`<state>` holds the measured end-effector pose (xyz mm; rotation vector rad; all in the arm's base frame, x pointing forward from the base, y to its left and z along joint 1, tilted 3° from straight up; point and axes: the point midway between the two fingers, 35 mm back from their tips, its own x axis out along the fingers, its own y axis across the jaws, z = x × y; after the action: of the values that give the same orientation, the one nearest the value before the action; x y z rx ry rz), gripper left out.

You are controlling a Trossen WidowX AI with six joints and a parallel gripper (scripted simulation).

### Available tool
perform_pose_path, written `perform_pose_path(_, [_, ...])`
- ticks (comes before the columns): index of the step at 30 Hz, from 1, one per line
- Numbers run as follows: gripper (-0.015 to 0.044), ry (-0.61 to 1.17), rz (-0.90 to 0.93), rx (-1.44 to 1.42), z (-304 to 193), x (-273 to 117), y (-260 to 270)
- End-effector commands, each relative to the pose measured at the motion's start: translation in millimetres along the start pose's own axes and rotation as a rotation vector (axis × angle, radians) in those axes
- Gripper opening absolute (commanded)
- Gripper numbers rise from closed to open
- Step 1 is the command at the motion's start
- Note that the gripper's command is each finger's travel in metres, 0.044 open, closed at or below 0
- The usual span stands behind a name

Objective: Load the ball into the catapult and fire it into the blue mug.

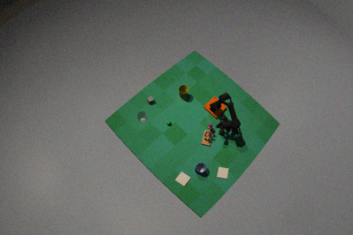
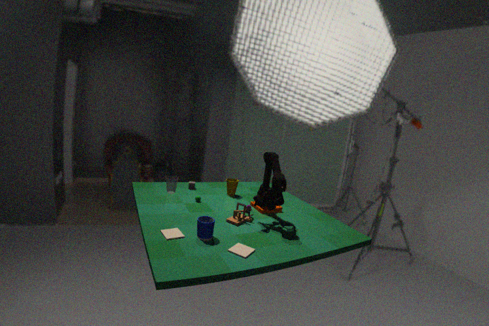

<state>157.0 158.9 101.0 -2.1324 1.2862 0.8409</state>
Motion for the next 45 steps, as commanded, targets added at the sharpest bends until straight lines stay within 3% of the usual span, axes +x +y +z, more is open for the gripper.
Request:
perform_pose_path(1, [0.0,0.011,0.004,-0.01,4.6,5.6,-0.2])
perform_pose_path(45, [0.0,0.048,0.034,-0.031,53.4,63.4,7.1])
